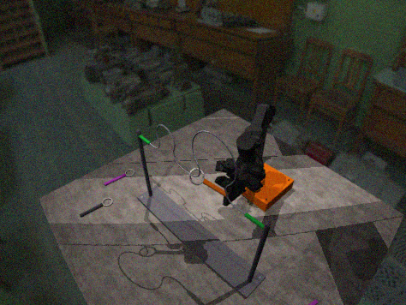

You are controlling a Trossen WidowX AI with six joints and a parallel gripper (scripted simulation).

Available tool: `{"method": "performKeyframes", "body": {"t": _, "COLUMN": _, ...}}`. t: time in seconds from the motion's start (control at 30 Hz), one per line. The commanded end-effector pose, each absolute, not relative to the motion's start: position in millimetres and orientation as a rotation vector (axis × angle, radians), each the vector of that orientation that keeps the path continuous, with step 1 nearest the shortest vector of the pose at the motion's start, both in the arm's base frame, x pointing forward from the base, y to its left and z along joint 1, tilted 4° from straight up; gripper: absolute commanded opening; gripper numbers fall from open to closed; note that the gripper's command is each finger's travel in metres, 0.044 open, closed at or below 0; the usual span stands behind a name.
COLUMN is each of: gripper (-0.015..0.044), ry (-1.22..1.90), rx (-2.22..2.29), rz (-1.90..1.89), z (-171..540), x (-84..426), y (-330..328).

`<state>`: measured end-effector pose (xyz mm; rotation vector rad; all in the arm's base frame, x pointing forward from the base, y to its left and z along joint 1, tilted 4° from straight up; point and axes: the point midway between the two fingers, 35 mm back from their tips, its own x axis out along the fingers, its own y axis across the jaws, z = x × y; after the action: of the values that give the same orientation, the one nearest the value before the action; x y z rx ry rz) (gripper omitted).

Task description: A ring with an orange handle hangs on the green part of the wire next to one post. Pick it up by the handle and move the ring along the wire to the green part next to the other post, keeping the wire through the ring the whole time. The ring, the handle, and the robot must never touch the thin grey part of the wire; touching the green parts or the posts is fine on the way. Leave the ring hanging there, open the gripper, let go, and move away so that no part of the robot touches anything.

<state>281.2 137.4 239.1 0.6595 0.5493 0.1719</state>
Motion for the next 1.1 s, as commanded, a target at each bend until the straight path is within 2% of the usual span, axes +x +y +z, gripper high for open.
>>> {"method": "performKeyframes", "body": {"t": 0.0, "gripper": -0.015, "ry": 0.553, "rx": 0.761, "rz": 0.206, "z": 251, "x": 280, "y": 149}}
{"method": "performKeyframes", "body": {"t": 1.07, "gripper": -0.015, "ry": 0.555, "rx": 1.537, "rz": 0.416, "z": 361, "x": 274, "y": 186}}
